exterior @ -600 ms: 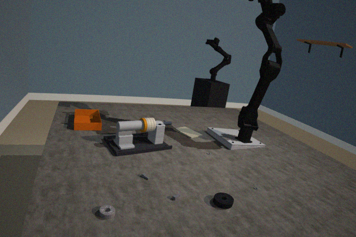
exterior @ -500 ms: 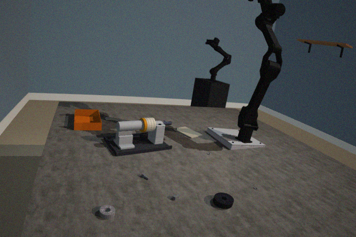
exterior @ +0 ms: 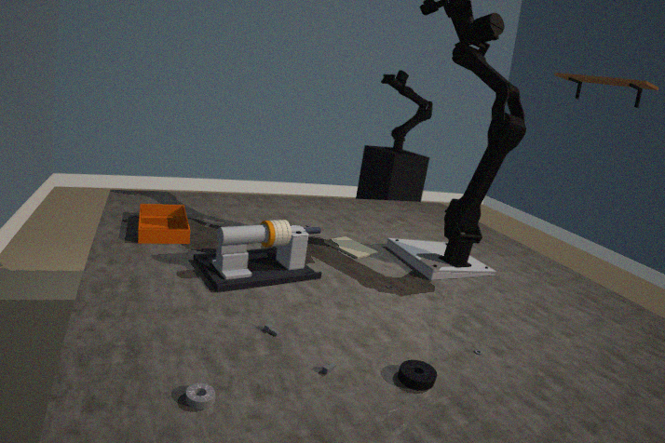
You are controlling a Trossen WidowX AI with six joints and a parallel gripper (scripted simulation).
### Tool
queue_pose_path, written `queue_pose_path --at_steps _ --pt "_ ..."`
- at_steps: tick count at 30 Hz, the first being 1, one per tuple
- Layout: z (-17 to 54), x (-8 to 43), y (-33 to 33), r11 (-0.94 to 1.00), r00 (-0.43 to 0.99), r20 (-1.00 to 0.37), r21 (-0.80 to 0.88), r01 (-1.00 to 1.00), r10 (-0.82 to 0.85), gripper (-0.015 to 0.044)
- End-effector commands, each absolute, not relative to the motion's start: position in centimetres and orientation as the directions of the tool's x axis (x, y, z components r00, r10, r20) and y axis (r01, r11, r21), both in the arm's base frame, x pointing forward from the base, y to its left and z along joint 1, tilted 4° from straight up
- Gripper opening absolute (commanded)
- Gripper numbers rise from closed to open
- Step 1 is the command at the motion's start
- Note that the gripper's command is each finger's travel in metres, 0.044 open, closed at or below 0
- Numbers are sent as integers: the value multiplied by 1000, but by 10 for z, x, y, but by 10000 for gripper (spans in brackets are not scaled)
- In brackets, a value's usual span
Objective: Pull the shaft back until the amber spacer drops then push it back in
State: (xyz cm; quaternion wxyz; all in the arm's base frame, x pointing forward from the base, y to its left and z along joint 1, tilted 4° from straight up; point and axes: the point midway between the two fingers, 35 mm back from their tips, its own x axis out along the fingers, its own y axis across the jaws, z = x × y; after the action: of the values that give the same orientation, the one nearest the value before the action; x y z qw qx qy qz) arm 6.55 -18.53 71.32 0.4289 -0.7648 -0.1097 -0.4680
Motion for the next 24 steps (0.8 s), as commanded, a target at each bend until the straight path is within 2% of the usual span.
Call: queue_pose_path --at_steps 1,7,14,19,24 --pt "671 86 -243 -67 552 758 -607 792 -346 440" --pt "633 109 -276 331 586 696 -484 810 -415 440" --pt "581 143 -307 696 642 599 -188 693 -478 440" --pt "539 170 -321 832 690 516 84 548 -507 440" --pt "495 199 -329 846 742 423 373 381 -521 440"
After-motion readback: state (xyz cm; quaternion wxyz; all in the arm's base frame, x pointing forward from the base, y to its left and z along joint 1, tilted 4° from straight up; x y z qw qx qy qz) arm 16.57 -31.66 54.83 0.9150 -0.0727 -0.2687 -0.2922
